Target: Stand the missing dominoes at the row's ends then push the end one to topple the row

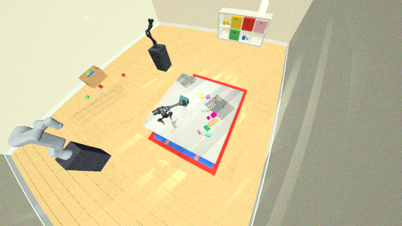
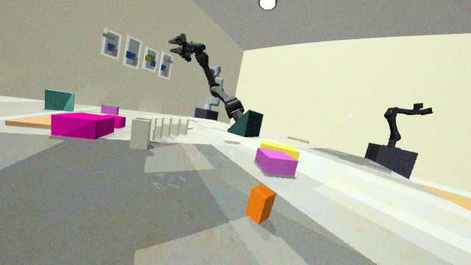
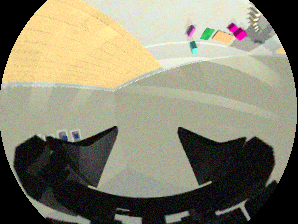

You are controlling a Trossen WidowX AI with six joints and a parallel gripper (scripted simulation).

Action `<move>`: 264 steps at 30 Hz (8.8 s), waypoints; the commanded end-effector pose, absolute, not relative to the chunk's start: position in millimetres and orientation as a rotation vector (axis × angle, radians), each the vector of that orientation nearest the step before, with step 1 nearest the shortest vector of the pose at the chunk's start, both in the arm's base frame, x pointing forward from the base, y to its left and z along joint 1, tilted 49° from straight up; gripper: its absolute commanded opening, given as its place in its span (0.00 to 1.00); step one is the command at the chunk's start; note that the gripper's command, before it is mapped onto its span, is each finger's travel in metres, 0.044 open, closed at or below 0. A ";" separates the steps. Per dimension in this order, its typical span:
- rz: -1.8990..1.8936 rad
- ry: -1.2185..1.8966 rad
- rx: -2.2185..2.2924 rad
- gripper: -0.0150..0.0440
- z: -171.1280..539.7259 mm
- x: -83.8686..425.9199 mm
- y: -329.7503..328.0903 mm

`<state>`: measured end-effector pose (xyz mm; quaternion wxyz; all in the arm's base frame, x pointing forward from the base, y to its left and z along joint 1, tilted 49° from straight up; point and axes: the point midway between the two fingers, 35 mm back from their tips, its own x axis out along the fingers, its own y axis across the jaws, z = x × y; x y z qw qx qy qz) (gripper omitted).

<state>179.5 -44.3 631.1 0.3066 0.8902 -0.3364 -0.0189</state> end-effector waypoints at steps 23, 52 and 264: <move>-0.968 -0.025 1.179 1.00 302.3 359.9 4.8; -1.543 0.644 0.496 1.00 118.0 259.4 -62.8; -0.371 -0.060 -0.829 0.44 218.0 226.6 -134.7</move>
